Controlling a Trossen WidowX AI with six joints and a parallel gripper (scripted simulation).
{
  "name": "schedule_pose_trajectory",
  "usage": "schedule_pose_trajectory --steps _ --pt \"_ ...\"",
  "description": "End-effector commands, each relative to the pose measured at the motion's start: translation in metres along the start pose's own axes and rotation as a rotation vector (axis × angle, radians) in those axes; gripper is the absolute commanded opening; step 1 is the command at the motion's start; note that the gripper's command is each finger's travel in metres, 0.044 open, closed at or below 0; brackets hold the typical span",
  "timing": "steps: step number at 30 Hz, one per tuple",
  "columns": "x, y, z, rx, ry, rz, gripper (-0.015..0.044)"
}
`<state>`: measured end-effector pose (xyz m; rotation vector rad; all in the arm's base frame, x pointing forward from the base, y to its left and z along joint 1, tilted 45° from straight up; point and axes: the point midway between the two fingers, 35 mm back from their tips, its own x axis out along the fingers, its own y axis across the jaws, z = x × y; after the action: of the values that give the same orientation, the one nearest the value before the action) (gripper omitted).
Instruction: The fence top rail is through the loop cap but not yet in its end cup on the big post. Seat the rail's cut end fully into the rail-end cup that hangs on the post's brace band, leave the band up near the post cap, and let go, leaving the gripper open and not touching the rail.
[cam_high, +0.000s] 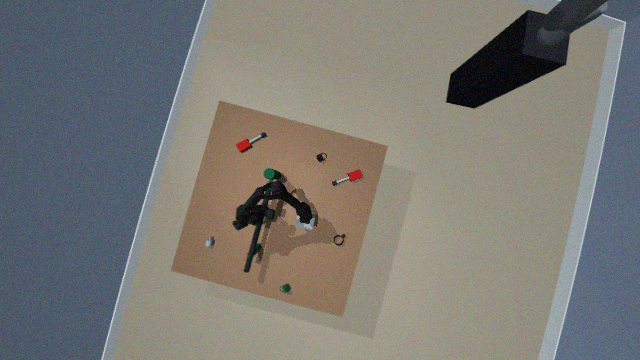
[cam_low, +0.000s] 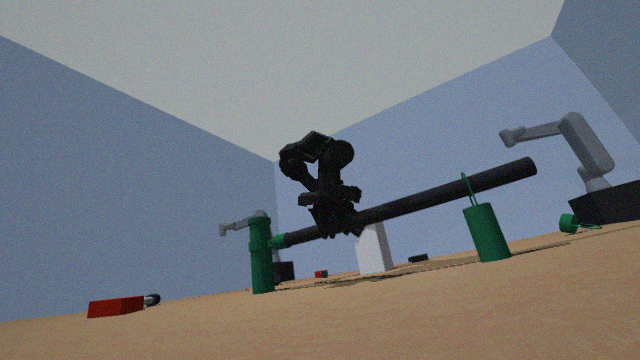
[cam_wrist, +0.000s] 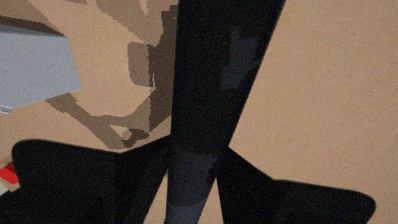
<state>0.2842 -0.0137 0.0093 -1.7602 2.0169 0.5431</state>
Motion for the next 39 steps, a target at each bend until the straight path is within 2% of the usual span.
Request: schedule_pose_trajectory --steps 1,39 --pt "-0.005 -0.003 -0.002 0.000 0.005 -0.015 0.0000" --pt "-0.001 -0.003 -0.022 -0.001 0.002 0.002 0.0000"
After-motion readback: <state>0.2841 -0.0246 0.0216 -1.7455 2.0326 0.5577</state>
